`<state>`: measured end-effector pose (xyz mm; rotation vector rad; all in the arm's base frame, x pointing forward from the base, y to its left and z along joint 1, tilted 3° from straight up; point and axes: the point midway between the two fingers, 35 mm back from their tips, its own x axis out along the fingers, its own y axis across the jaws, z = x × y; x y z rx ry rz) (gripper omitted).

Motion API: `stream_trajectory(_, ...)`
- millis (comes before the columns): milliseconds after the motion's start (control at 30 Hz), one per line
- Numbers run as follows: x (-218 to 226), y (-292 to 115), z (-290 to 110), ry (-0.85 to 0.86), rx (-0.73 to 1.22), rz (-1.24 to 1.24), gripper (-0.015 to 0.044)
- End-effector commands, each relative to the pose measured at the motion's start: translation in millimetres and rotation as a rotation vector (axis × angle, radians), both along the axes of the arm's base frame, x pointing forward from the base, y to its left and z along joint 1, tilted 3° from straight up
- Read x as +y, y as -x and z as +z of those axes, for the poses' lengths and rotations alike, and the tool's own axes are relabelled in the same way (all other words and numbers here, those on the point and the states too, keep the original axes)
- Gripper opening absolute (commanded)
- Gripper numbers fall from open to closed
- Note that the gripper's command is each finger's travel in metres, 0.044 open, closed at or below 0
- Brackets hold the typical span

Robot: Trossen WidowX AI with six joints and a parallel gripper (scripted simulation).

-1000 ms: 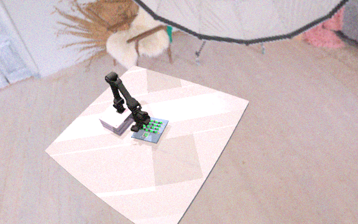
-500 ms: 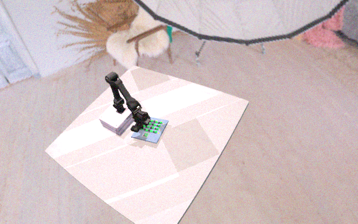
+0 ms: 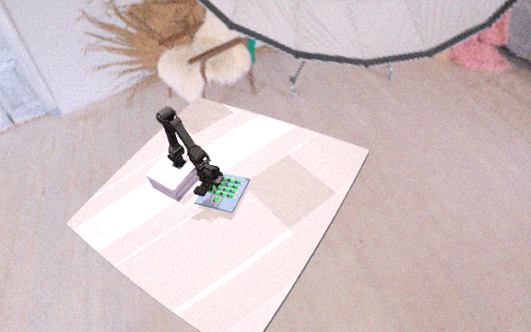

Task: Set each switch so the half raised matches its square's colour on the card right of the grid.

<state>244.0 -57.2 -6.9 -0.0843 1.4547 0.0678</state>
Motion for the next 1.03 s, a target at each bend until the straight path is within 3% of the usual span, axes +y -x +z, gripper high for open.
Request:
stream_trajectory(0, -1, 0, 18, 0.001, -0.009, 0.0, 0.0)
stream_trajectory(167, 0, 10, 63, 0.001, -0.024, -0.001, 0.0)
stream_trajectory(300, 5, 4, 65, 0.0, -0.025, -0.001, 0.0)
stream_trajectory(467, 50, -34, 76, -0.004, -0.028, -0.001, 0.0)
stream_trajectory(1000, 52, -35, 77, -0.005, -0.029, -0.001, 0.0)
